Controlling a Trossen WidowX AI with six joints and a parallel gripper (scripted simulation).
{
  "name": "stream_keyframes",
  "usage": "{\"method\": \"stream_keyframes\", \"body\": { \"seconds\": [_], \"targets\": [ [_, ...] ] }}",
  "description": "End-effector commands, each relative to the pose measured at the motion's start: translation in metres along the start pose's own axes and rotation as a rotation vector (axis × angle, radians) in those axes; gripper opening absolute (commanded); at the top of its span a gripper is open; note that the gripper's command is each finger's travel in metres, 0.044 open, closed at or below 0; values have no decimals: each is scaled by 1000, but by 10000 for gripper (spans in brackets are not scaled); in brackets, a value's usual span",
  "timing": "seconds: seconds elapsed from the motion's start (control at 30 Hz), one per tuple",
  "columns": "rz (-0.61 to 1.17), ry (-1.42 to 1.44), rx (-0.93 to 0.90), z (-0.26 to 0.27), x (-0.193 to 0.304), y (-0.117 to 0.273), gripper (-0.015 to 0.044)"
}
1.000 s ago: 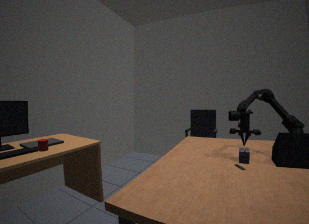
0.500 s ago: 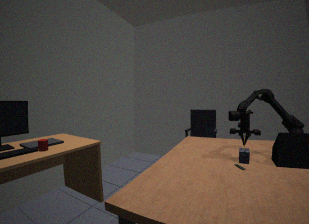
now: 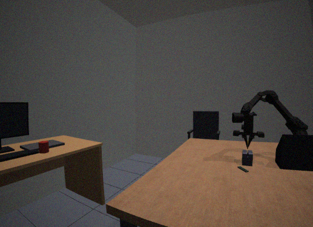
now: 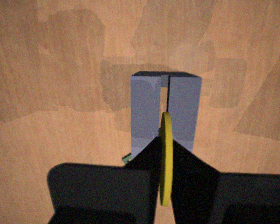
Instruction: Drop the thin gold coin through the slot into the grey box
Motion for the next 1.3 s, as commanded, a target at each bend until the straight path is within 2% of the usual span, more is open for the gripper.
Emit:
{"method": "stream_keyframes", "body": {
  "seconds": [0.0,1.27],
  "targets": [
    [-5,8,5,-3,0,-2,0],
    [-5,7,7,-3,0,-5,0]
  ]
}}
Point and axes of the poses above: the point midway between the two fingers, 35 mm back from their tips, its own y axis back along the fingers, its own z axis across the jaws, x = y × z, the point moved 4 cm from there along y, back along the fingers, and after that the axes turned 1 degree about -y, right-handed, at the moved point
